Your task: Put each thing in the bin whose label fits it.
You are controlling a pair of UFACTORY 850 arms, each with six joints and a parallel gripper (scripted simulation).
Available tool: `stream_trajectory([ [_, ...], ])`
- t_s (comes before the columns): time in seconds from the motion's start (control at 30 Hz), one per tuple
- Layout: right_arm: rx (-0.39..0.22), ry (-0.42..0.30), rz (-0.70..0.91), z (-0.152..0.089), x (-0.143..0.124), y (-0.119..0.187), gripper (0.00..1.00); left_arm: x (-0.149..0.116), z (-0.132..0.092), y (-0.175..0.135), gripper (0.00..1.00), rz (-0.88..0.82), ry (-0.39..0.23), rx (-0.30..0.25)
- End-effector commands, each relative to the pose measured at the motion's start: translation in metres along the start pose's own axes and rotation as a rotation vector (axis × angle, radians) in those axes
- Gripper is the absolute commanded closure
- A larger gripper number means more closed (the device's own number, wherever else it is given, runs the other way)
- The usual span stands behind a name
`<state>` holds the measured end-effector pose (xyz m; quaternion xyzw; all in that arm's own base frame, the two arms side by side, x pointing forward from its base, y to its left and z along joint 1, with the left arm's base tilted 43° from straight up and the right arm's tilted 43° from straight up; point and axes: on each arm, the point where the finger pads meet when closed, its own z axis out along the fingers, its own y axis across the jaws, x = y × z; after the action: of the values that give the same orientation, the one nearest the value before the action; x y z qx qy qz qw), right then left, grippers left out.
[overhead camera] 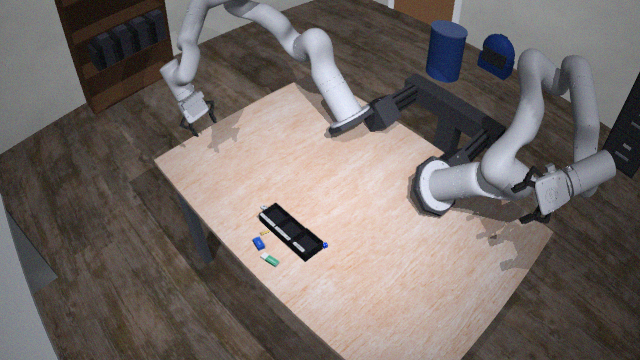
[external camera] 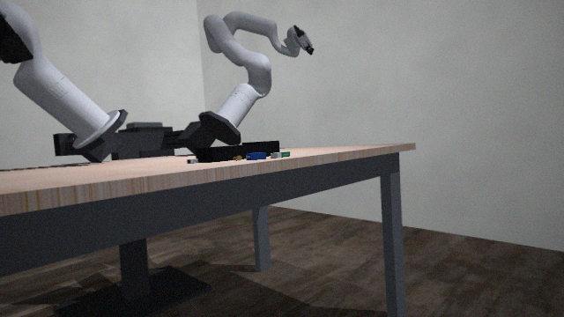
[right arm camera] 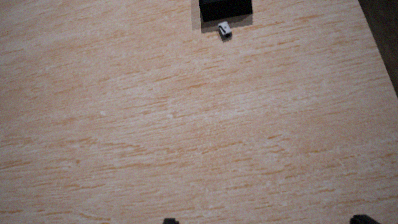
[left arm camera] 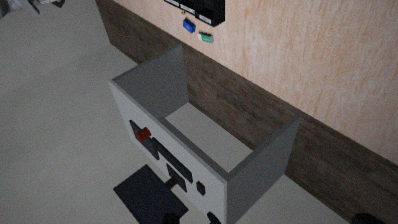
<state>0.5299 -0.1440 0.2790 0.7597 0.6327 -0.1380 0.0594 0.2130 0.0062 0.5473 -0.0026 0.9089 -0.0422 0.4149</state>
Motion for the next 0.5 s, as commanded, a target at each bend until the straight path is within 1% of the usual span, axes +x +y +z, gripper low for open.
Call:
stream_trajectory([
  [0.0,-0.002,0.000,0.000,-0.001,0.000,0.000,0.00,-0.004,-0.007,-0.003,0.00,0.003,-0.074,-0.031],
  [0.23,-0.002,0.000,0.000,-0.001,0.000,0.000,0.00,-0.009,-0.017,-0.007,0.00,0.013,-0.194,-0.096],
  [0.3,-0.002,0.000,0.000,-0.001,0.000,0.000,0.00,-0.009,-0.017,-0.007,0.00,0.013,-0.194,-0.096],
  [0.47,-0.002,0.000,0.000,-0.001,0.000,0.000,0.00,-0.013,-0.023,-0.010,0.00,0.023,-0.270,-0.140],
])
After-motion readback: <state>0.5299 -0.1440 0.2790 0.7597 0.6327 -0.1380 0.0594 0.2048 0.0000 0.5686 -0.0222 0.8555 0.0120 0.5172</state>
